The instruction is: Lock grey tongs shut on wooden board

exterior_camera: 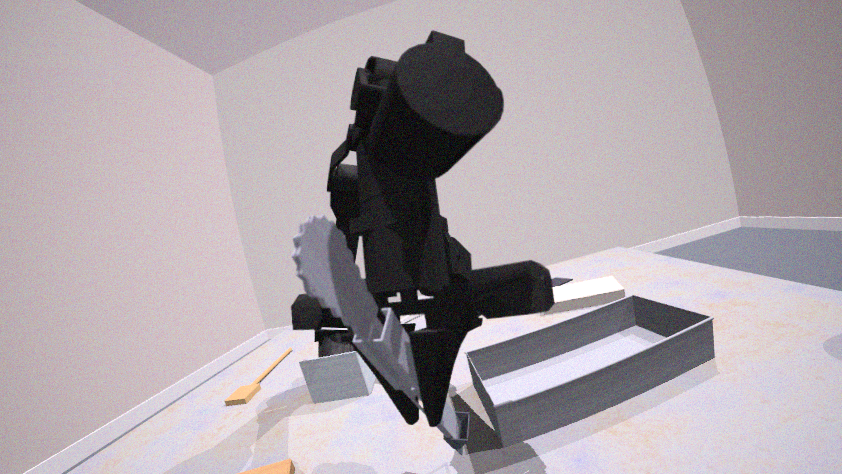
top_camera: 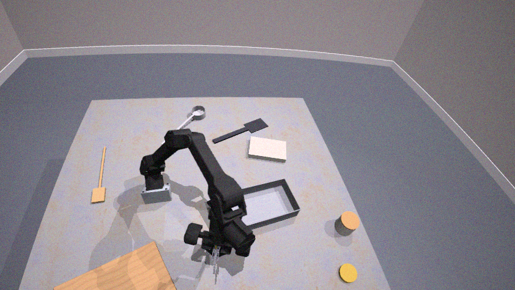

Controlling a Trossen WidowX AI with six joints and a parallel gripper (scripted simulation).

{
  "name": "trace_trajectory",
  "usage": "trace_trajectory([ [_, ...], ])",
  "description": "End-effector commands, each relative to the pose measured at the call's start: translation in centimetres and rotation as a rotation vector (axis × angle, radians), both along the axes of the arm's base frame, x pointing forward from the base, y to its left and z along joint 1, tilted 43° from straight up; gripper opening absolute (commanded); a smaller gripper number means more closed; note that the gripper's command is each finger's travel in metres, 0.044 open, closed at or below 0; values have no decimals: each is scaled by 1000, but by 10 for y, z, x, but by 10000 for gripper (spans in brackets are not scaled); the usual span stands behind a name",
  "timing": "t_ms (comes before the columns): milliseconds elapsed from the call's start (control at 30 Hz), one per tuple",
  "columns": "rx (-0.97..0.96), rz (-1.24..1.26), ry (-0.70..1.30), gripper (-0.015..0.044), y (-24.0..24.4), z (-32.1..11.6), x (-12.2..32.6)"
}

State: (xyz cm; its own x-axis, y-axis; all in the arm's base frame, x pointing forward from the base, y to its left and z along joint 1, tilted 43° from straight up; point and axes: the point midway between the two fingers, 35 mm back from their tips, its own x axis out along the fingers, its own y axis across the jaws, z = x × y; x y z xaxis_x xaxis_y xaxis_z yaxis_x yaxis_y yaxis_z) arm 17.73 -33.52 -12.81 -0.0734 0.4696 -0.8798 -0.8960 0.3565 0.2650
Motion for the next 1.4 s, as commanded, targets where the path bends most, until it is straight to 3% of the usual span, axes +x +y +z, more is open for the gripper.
trace_trajectory([
  [0, 1, -32, 4, -150, -9, 0, -13],
  [533, 71, -275, 132, -150, -31, -8, -130],
  [1133, 192, -533, 247, -150, -13, -15, -261],
  [1367, 204, -553, 255, -150, -9, -15, -271],
])
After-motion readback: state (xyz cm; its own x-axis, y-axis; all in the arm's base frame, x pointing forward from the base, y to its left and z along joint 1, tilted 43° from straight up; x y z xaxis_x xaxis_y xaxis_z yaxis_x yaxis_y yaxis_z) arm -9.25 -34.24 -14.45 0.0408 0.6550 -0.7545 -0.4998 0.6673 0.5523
